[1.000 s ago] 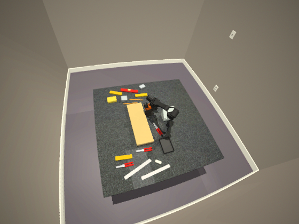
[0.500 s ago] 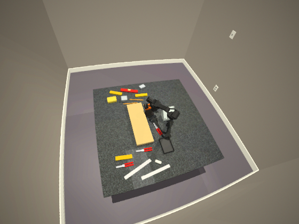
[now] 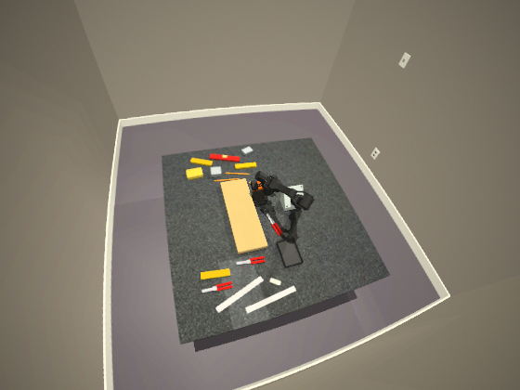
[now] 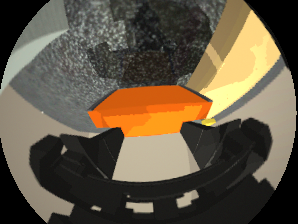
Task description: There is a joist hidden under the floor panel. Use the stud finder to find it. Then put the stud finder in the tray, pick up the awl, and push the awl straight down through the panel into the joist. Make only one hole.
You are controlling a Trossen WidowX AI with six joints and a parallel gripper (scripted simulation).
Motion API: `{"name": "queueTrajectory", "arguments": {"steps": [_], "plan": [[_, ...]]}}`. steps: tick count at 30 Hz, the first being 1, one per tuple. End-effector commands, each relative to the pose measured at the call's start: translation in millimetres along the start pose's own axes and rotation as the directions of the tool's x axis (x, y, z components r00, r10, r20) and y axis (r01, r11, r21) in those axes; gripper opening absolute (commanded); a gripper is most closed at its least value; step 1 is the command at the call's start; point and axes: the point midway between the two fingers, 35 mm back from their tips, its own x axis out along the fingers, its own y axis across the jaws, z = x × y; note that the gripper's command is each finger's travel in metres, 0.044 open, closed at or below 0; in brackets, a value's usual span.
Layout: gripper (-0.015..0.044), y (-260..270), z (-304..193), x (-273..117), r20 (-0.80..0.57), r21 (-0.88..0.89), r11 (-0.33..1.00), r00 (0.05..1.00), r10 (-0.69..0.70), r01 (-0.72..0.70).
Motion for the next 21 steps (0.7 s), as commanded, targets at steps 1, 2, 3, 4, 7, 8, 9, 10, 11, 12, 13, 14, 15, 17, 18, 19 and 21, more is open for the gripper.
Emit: {"name": "queueTrajectory", "arguments": {"steps": [1,2,3,4,7,8,9,10,11,12,13,14,15,17,18,19,21], "plan": [[0.0000,-0.7,-1.9,-1.2,-0.030,0.004,1.000,1.000,0.000,0.000],[0.0000,-0.7,-1.6,-1.0,-0.037,0.003,1.000,0.999,0.001,-0.001],[0.0000,-0.7,-1.4,-0.9,-0.044,0.003,1.000,0.999,0.002,-0.001],[0.0000,-0.7,-1.2,-0.8,-0.051,0.003,1.000,0.999,0.002,-0.002],[0.0000,-0.7,-0.5,-0.5,-0.073,0.003,1.000,0.997,0.004,-0.003],[0.0000,-0.7,-0.3,-0.4,-0.080,0.003,1.000,0.997,0.004,-0.004],[0.0000,-0.7,0.0,-0.3,-0.087,0.003,1.000,0.996,0.004,-0.004],[0.0000,-0.7,0.2,-0.3,-0.094,0.003,1.000,0.996,0.004,-0.004],[0.0000,-0.7,0.4,-0.2,-0.102,0.003,1.000,0.995,0.004,-0.004],[0.0000,-0.7,0.6,-0.2,-0.109,0.003,1.000,0.994,0.004,-0.004],[0.0000,-0.7,0.8,-0.2,-0.116,0.003,1.000,0.993,0.004,-0.004],[0.0000,-0.7,1.1,-0.2,-0.123,0.003,1.000,0.992,0.004,-0.004],[0.0000,-0.7,1.3,-0.2,-0.131,0.003,1.000,0.991,0.004,-0.004],[0.0000,-0.7,1.7,-0.2,-0.145,0.004,1.000,0.989,0.004,-0.003],[0.0000,-0.7,1.9,-0.3,-0.152,0.004,1.000,0.988,0.003,-0.003],[0.0000,-0.7,2.1,-0.3,-0.159,0.004,1.000,0.987,0.003,-0.002],[0.0000,-0.8,2.6,-0.5,-0.174,0.005,1.000,0.985,0.002,-0.001]]}}
